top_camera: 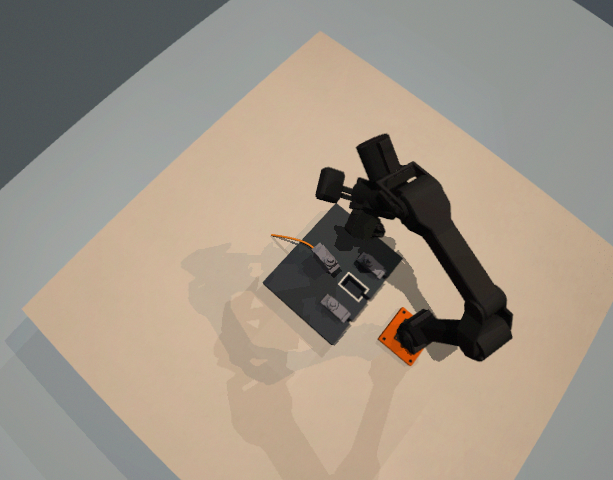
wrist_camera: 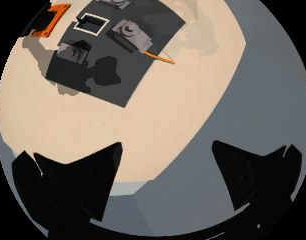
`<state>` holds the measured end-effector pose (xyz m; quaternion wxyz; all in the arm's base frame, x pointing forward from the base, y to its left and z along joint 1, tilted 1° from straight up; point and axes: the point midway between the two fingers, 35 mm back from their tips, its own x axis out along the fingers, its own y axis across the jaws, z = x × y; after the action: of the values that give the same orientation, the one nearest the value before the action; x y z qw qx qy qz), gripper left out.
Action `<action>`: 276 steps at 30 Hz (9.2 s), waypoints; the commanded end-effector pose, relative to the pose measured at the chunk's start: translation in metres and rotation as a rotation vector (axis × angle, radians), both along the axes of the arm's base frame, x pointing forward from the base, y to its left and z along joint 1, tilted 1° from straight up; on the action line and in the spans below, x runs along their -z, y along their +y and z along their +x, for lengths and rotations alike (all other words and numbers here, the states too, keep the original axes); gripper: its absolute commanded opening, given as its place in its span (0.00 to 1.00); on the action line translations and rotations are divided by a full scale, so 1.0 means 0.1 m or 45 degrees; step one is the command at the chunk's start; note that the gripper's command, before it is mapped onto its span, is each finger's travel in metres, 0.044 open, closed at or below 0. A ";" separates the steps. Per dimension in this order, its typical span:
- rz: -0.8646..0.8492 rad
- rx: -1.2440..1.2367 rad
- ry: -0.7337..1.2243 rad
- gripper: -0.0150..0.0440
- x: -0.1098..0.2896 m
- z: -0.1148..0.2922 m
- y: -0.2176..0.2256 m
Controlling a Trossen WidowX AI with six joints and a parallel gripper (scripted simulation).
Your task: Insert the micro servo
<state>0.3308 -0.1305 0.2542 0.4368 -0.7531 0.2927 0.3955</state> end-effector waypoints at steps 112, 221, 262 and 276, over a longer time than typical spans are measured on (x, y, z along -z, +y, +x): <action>-0.171 -1.048 0.694 0.25 1.10 -0.36 1.00; 0.816 2.633 0.272 0.25 1.11 -0.89 1.07; 0.811 2.635 0.275 0.25 1.31 -1.44 1.14; 0.811 2.635 0.275 0.25 1.42 -1.45 1.14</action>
<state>0.1865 -0.0164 0.1144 0.7060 0.0439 0.7057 -0.0396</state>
